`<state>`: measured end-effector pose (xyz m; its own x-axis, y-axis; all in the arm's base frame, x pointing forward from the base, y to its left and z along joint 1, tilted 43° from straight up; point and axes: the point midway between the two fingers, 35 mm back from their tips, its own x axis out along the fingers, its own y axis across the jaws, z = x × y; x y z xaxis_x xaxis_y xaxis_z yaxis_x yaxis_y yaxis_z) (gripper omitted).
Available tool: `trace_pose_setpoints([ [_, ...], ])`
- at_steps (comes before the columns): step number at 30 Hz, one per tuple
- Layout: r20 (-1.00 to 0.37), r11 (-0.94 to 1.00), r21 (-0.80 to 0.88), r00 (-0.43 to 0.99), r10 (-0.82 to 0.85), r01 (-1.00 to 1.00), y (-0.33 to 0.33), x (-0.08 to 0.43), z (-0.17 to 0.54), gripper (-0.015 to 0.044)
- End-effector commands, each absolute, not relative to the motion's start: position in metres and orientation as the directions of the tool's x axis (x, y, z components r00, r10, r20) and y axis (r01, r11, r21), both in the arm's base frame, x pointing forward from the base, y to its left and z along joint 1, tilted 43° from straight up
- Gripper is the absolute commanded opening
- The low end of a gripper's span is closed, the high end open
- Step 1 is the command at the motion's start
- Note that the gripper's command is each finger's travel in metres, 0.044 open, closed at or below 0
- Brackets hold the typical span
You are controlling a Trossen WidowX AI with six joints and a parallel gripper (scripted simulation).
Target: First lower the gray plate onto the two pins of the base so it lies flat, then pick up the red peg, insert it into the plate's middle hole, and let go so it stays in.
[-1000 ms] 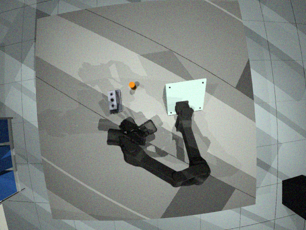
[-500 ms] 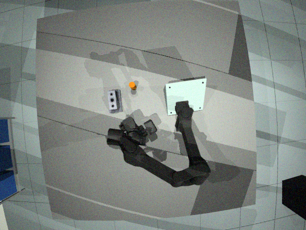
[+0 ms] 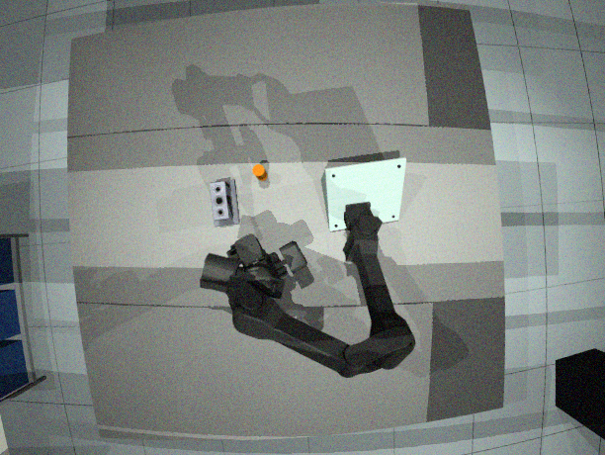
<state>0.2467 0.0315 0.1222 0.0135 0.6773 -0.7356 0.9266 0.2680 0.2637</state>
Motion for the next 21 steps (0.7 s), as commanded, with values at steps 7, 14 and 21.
trace_pose_setpoints([
  [7,-0.741,0.259,0.261,0.021,0.671,0.930,0.009,0.248,0.145,0.0000],
  [14,-0.740,0.255,0.264,0.026,0.672,0.930,0.008,0.253,0.142,0.0000],
  [21,-0.744,0.259,0.266,0.027,0.668,0.928,-0.005,0.268,0.134,0.0000],
])
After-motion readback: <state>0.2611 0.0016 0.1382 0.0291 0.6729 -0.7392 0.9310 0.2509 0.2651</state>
